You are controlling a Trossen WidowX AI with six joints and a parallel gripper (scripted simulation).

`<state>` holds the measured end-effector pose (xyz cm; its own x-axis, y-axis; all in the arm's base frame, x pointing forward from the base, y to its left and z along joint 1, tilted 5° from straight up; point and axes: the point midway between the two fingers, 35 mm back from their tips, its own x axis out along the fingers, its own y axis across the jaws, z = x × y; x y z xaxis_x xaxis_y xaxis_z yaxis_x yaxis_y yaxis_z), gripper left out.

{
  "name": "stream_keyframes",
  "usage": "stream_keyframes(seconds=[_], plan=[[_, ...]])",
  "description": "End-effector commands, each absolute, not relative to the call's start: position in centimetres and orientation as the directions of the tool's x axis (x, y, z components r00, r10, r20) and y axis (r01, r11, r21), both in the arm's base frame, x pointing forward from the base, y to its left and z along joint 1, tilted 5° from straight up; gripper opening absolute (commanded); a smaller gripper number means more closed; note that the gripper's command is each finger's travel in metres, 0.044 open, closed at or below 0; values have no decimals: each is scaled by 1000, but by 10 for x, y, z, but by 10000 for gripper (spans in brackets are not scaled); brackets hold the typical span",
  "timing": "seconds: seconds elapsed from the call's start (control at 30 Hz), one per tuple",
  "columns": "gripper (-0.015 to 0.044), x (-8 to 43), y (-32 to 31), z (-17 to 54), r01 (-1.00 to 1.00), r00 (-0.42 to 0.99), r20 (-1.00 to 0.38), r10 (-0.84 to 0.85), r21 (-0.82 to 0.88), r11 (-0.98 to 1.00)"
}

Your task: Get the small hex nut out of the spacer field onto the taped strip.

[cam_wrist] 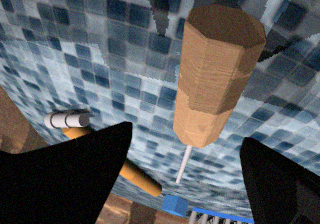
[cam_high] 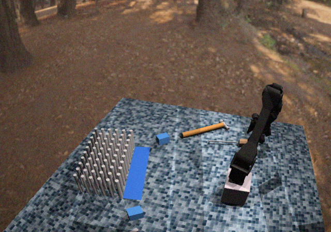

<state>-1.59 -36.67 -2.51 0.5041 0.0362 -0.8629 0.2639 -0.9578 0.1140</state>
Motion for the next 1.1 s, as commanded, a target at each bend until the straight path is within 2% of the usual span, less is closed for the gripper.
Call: stream_keyframes(seconds=[0.0,0.73,1.07], plan=[[280,-15,-364,-34,265,510,-859,45,108,-958],[280,-17,-361,-67,265,510,-859,45,107,-958],[213,-17,-361,-67,265,510,-859,45,107,-958]])
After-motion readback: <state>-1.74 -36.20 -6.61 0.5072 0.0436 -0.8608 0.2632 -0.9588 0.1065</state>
